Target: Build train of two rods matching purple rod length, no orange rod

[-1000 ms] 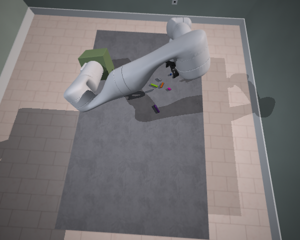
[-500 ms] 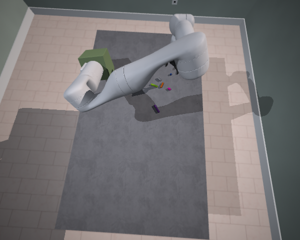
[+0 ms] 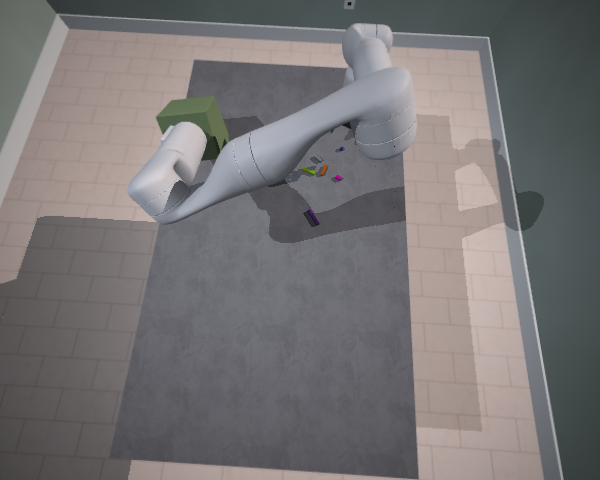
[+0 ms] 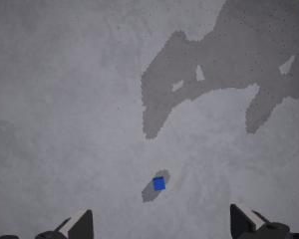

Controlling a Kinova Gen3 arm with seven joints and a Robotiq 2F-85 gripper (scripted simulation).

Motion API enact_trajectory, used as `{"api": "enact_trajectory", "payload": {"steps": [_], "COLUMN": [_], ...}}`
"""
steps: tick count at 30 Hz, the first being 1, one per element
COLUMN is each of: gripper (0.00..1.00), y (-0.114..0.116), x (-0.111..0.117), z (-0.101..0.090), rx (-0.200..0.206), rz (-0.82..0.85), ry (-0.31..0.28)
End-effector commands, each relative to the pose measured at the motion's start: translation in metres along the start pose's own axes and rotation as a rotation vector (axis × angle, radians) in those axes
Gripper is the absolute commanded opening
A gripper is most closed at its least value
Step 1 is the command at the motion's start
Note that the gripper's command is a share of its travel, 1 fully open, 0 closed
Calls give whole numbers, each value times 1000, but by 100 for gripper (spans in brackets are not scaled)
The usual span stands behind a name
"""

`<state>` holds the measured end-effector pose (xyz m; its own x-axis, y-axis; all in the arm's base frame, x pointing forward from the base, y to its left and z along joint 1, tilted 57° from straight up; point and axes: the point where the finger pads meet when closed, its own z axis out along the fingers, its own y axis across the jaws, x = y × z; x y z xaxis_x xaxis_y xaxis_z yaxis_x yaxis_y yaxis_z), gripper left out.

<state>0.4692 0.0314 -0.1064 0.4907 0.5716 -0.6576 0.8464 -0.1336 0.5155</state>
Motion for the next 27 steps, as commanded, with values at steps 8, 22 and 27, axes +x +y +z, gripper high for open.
{"api": "enact_trajectory", "payload": {"steps": [8, 22, 27], "gripper": [100, 100, 100], "y": [-1, -1, -1], "x": [4, 7, 7], "z": [0, 0, 0], "rx": [6, 9, 9], "rz": [-71, -126, -131], "ry": [-1, -3, -3]}}
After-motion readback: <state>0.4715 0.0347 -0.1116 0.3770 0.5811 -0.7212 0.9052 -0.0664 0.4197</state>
